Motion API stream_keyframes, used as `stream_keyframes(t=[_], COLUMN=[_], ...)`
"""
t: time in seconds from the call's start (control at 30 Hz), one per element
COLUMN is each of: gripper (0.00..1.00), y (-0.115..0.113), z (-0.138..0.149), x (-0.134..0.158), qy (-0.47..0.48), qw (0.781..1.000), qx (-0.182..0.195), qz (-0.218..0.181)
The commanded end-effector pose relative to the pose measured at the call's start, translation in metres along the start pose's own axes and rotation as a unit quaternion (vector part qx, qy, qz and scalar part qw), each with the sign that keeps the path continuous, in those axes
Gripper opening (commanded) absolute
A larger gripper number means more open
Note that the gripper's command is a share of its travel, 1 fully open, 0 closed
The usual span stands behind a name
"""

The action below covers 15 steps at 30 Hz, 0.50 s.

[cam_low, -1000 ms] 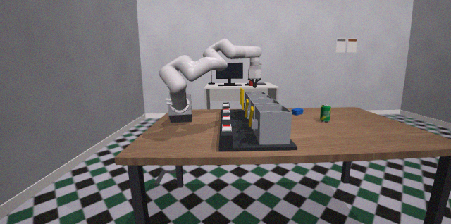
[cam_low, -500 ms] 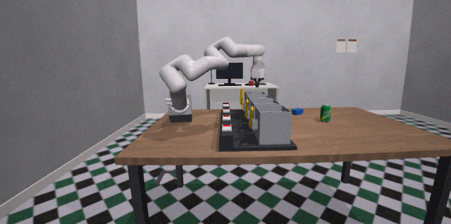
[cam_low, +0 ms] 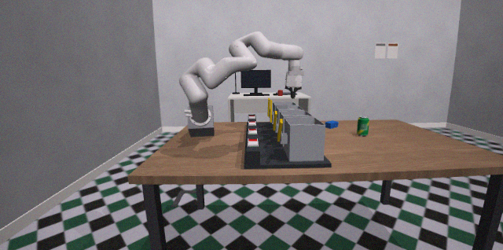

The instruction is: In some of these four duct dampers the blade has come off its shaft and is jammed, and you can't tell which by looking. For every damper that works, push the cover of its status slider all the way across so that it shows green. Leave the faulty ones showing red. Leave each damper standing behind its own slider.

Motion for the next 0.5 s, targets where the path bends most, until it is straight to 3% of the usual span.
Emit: stream_keyframes(t=[0.0, 0.33, 0.47], gripper=[0.00, 0.00, 0.00], y=[0.000, 0.014, 0.016], z=[-0.001, 0.010, 0.012], x=[-0.044, -0.120, -0.127], qy=[0.000, -0.002, -0.002], qw=[1.000, 1.000, 1.000], qx=[-0.015, -0.014, -0.014], qz=[-0.016, -0.017, -0.017])
Point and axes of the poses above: the point where the finger pads meet when closed, its own y axis out along the fingers, its own z axis across the jaws, x = y × z, the point moved 10 cm from there along -y, back along the fingers, and after that the axes turned 10 degrees about y, right-handed, at the moved point
